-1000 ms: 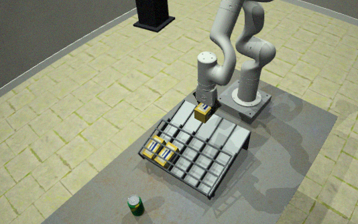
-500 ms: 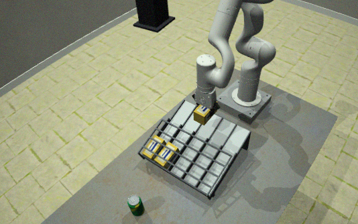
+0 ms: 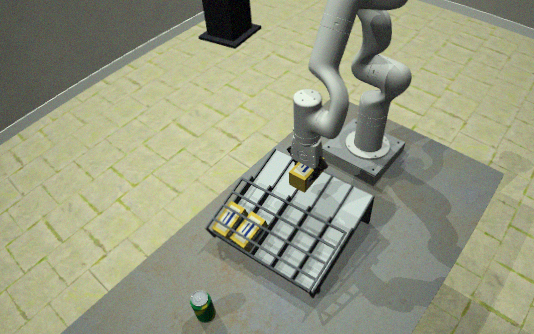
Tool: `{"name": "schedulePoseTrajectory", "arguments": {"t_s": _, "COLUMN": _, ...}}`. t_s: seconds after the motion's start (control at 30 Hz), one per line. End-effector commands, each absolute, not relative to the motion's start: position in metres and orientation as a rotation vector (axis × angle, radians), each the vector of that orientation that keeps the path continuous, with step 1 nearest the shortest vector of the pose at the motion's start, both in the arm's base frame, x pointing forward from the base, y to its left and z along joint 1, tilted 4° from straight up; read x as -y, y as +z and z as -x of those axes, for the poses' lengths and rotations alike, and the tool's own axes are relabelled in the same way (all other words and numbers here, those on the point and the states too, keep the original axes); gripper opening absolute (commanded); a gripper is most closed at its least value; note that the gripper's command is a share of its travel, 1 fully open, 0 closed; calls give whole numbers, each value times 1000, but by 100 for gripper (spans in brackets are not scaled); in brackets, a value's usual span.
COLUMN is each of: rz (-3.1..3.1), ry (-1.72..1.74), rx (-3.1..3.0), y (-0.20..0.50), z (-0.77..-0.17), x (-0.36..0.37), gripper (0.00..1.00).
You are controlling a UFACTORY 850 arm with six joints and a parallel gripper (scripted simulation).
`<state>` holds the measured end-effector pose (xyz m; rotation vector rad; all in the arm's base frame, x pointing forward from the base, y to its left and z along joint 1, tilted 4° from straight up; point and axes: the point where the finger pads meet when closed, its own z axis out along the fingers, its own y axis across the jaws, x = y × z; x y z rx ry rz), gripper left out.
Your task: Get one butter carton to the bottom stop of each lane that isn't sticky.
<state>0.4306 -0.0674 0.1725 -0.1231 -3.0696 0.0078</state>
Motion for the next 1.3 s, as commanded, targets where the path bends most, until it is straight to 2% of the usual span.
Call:
{"name": "schedulePoseTrajectory", "arguments": {"t_s": 0.0, "rz": 123, "ry": 8, "rx": 3073, "y": 172, "z": -432, "x": 68, "gripper": 0}}
{"name": "schedulePoseTrajectory", "arguments": {"t_s": 1.27, "rz": 110, "ry": -15, "rx": 2881, "y": 162, "z": -431, "x": 68, "gripper": 0}}
